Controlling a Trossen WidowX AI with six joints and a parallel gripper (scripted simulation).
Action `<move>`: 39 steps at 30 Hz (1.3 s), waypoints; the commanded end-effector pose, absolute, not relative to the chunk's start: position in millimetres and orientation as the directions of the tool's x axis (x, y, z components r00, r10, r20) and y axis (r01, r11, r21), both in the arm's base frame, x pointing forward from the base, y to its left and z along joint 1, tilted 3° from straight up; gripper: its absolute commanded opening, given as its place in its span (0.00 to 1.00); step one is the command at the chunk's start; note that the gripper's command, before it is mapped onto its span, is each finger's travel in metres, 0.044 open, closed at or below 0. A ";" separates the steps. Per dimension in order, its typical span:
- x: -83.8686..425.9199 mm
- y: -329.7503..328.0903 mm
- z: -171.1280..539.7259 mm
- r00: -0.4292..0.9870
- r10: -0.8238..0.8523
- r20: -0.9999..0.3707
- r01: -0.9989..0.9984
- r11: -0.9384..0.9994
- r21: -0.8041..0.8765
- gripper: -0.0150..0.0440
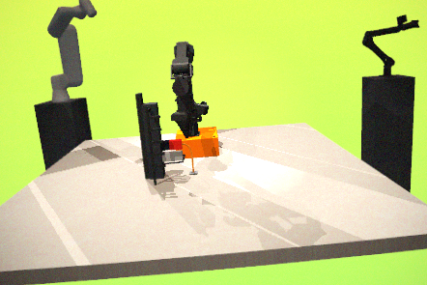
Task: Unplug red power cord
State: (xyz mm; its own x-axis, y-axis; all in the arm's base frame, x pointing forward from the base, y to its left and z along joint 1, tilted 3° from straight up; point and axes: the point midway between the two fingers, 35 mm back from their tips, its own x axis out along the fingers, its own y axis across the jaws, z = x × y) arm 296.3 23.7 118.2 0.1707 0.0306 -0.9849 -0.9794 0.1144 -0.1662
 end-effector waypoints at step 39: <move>286.5 -17.4 106.4 0.080 -0.003 -0.997 -0.993 -0.091 -0.079 0.53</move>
State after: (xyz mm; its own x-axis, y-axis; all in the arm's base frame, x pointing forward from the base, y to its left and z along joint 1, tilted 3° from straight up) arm 286.5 -14.0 106.2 0.0800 -0.0041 -0.9968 -0.9931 -0.0858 -0.0793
